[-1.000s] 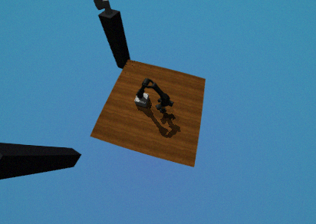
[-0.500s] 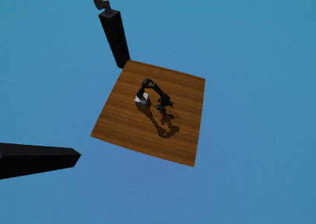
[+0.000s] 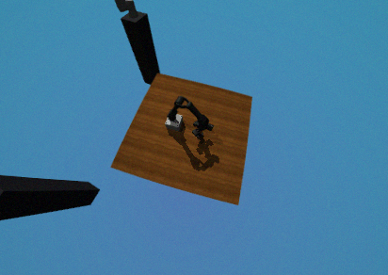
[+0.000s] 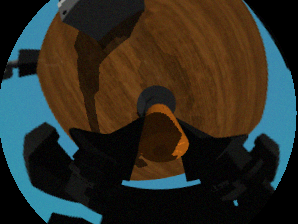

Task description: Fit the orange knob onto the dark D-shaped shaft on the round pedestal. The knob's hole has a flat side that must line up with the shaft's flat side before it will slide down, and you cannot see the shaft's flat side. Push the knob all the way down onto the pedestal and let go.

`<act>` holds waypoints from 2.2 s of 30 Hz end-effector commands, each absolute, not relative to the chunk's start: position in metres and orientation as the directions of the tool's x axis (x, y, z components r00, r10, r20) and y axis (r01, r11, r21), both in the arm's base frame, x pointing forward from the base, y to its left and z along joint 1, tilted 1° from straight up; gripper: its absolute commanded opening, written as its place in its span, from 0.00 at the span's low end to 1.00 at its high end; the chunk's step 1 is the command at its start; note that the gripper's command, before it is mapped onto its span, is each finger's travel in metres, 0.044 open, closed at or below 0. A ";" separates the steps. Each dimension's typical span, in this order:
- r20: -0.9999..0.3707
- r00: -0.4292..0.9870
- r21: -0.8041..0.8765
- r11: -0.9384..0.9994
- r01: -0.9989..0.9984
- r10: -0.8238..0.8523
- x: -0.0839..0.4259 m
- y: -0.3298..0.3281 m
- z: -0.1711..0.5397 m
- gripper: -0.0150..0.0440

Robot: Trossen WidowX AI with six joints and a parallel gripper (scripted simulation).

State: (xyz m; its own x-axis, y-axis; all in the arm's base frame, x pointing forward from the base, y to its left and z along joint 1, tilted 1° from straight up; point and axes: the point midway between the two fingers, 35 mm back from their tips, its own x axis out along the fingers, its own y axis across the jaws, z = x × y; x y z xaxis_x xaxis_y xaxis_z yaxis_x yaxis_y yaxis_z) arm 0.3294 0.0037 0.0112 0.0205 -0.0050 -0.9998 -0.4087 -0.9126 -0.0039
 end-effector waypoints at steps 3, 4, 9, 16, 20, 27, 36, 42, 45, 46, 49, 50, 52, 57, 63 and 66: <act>-1.000 0.020 -0.002 -0.915 -0.404 -0.007 0.328 0.003 0.010 0.25; -1.000 0.020 -0.002 -0.915 -0.404 -0.007 0.327 0.003 0.010 0.25; -1.000 0.020 -0.002 -0.915 -0.404 -0.007 0.326 0.003 0.010 0.25; -1.000 0.020 -0.002 -0.915 -0.404 -0.007 0.327 0.003 0.009 0.25; -1.000 0.020 -0.002 -0.915 -0.404 -0.007 0.327 0.003 0.008 0.25; -1.000 0.020 -0.002 -0.915 -0.404 -0.007 0.327 0.003 0.009 0.25; -1.000 0.020 0.000 -0.946 -0.324 -0.007 0.329 0.003 0.014 0.25; -1.000 0.020 0.003 -0.979 -0.205 -0.007 0.329 0.004 0.012 0.25; -1.000 0.020 0.003 -0.979 -0.205 -0.007 0.329 0.004 0.011 0.25; -1.000 0.020 0.003 -0.979 -0.205 -0.007 0.329 0.004 0.011 0.25; -1.000 0.020 0.003 -0.979 -0.205 -0.007 0.329 0.004 0.010 0.25; -1.000 0.020 0.003 -0.979 -0.205 -0.007 0.328 0.004 0.010 0.25; -1.000 0.020 0.003 -0.979 -0.205 -0.007 0.327 0.004 0.010 0.25; -1.000 0.020 0.003 -0.979 -0.205 -0.007 0.326 0.003 0.010 0.25; -1.000 0.020 0.003 -0.979 -0.205 -0.007 0.327 0.003 0.009 0.25; -1.000 0.020 0.003 -0.979 -0.205 -0.007 0.327 0.003 0.008 0.25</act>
